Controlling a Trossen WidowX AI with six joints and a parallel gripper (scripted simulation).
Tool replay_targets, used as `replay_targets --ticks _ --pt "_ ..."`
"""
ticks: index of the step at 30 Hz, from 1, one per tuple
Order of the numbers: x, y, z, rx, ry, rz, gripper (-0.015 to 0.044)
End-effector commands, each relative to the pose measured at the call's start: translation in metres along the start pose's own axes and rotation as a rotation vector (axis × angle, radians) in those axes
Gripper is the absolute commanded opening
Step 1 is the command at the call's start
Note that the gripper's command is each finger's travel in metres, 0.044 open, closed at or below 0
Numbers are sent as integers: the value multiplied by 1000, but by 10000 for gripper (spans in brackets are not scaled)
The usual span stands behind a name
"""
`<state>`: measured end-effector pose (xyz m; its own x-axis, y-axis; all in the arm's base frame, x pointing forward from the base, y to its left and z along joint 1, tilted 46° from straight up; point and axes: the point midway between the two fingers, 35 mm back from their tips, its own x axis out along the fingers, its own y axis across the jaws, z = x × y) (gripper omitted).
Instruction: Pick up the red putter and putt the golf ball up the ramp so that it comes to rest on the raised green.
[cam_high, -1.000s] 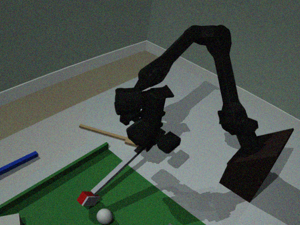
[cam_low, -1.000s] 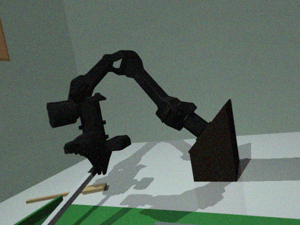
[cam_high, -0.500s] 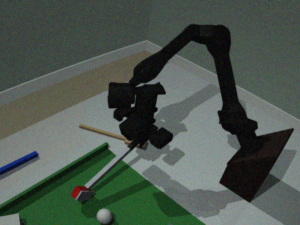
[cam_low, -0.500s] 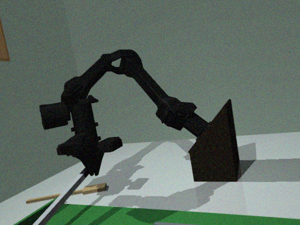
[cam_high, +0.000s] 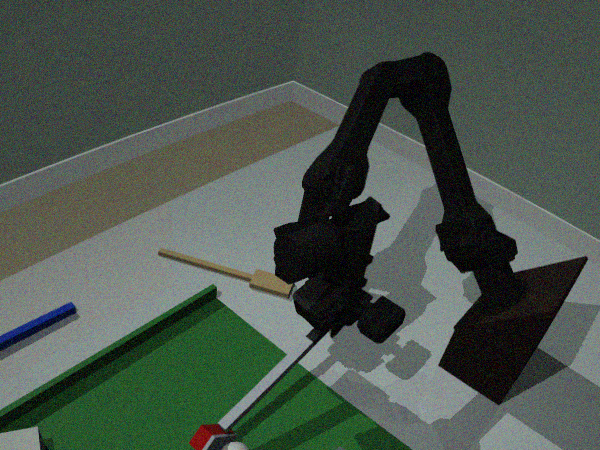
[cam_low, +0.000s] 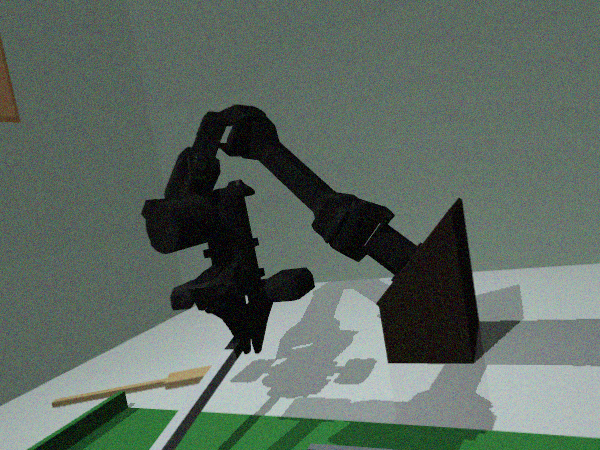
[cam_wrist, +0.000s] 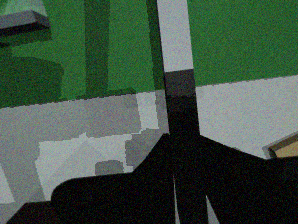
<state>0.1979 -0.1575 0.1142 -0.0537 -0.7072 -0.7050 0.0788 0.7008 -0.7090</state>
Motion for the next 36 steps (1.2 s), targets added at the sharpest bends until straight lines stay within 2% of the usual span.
replay_targets --ticks 1,7,19,36 --pt "0 29 -7 -4 -3 -17 0" --pt "-7 29 -6 -4 -3 -14 0" --pt "-59 30 -7 -5 -2 -14 0" --pt "-52 30 -7 -9 1 -15 0"
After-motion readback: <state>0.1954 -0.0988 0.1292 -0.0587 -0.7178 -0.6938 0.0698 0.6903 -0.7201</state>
